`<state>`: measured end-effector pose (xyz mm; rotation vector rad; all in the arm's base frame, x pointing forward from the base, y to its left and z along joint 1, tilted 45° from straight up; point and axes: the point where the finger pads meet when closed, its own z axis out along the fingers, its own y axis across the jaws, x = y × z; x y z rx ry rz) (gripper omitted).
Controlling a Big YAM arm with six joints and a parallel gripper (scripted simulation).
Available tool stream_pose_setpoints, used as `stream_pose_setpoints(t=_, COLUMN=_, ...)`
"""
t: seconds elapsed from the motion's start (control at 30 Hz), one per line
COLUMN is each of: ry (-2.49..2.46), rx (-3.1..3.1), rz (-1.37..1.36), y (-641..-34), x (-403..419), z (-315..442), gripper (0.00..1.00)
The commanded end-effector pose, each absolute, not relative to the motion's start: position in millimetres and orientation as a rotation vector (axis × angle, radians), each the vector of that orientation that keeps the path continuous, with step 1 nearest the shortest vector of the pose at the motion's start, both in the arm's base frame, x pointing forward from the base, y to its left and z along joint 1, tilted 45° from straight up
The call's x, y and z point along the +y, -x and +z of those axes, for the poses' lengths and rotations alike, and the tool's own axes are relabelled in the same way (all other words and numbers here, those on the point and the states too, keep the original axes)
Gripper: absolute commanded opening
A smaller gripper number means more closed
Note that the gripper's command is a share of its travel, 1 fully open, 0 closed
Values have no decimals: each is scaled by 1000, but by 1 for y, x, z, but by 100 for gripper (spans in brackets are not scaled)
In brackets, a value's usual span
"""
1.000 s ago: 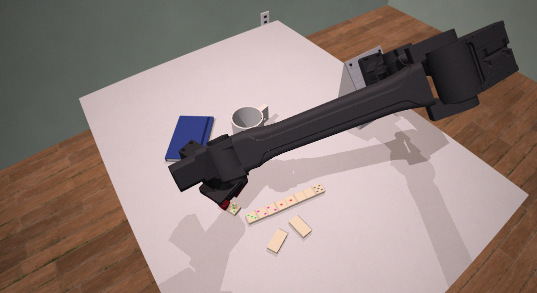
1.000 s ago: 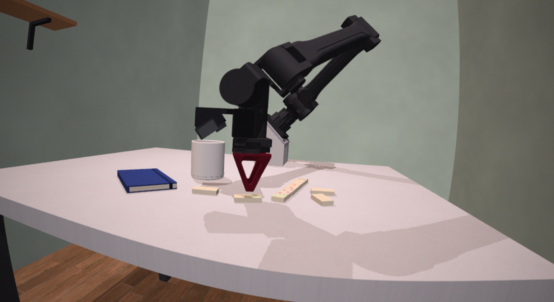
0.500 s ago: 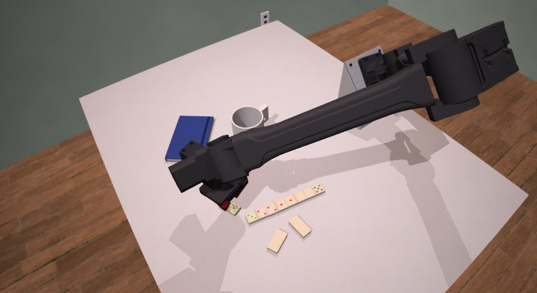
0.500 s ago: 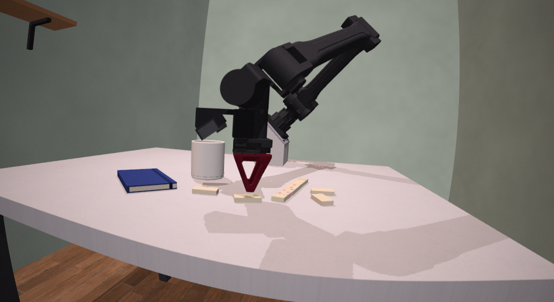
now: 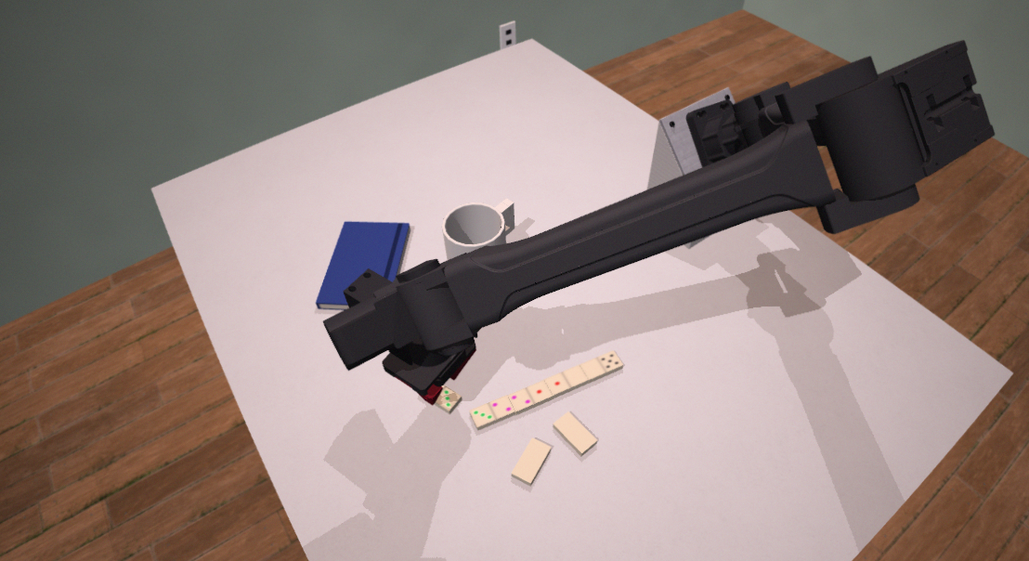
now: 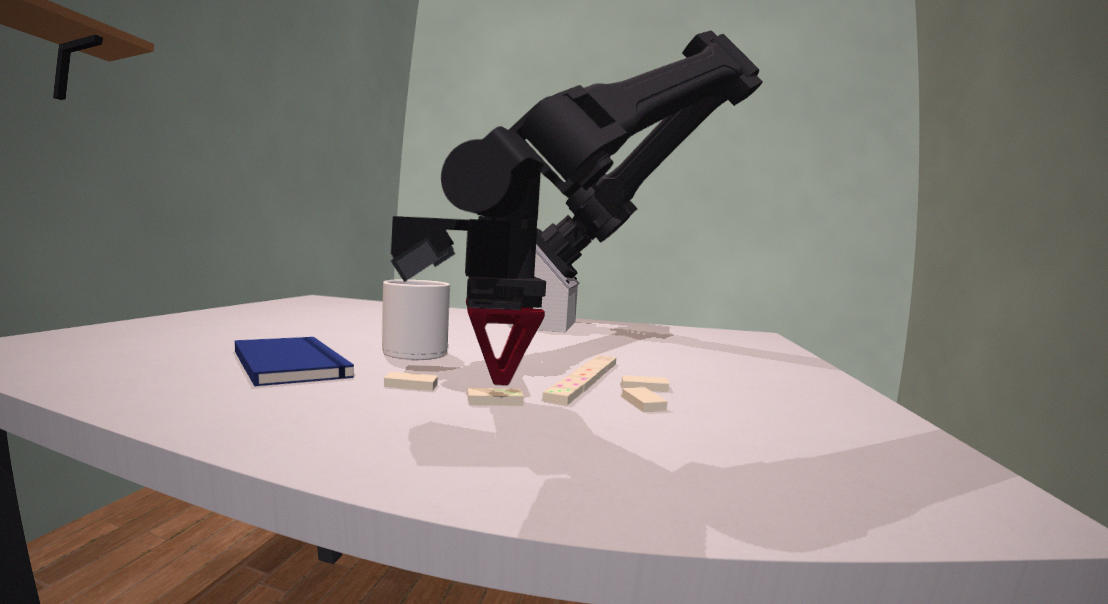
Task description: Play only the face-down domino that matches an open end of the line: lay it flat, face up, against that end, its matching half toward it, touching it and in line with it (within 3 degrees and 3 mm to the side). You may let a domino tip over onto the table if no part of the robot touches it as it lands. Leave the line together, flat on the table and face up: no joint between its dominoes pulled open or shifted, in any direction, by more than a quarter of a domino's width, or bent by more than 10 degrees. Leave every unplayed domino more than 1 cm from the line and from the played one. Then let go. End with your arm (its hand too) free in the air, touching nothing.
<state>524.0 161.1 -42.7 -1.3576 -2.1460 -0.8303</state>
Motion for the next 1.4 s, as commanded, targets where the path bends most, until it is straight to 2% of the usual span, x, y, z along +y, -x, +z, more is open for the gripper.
stream_pose_setpoints(t=0.0, ry=1359, rx=-2149, rz=-839, y=-529, x=162, z=-42, gripper=43)
stream_pose_setpoints(t=1.37, ry=1361, rx=-2145, rz=-836, y=-528, x=178, z=-59, gripper=43)
